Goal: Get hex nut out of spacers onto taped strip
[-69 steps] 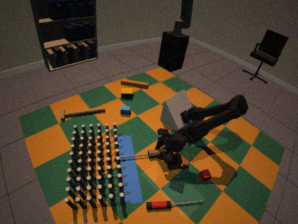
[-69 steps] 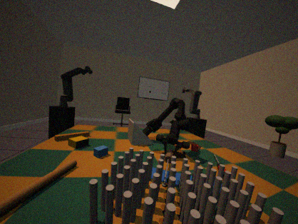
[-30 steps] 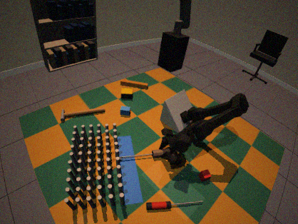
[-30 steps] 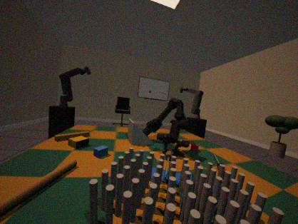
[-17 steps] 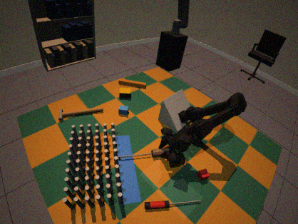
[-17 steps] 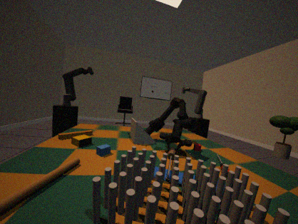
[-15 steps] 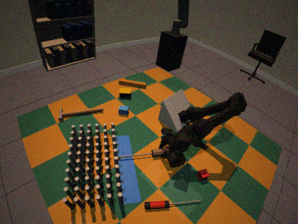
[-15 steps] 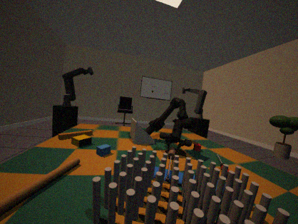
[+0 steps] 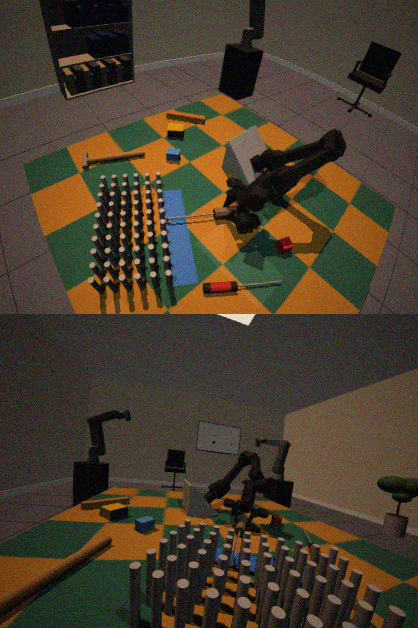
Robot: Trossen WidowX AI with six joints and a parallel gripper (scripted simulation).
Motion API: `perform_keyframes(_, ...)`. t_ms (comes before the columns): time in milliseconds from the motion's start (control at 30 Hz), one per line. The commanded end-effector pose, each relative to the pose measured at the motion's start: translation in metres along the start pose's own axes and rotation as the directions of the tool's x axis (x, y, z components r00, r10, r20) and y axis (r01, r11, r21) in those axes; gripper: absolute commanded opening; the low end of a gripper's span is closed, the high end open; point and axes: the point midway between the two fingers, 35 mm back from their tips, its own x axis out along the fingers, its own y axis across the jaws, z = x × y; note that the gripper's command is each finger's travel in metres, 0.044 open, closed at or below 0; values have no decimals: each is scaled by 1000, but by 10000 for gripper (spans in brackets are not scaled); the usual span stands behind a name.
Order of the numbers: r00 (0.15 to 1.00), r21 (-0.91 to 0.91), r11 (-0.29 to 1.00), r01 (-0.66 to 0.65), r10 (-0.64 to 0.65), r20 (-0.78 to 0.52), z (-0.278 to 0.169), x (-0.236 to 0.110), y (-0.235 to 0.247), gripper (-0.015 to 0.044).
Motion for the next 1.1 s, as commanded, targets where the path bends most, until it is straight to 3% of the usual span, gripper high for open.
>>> perform_keyframes(0,1000,-3,1000,4,-4,-9,-6,-4,-1,0)
perform_keyframes(400,1000,-4,1000,5,-5,-10,-9,-11,0,0)
perform_keyframes(867,1000,1,1000,3,-3,-8,23,-38,3,0)
perform_keyframes(1067,1000,-1,1000,-3,3,-8,12,-50,3,0)
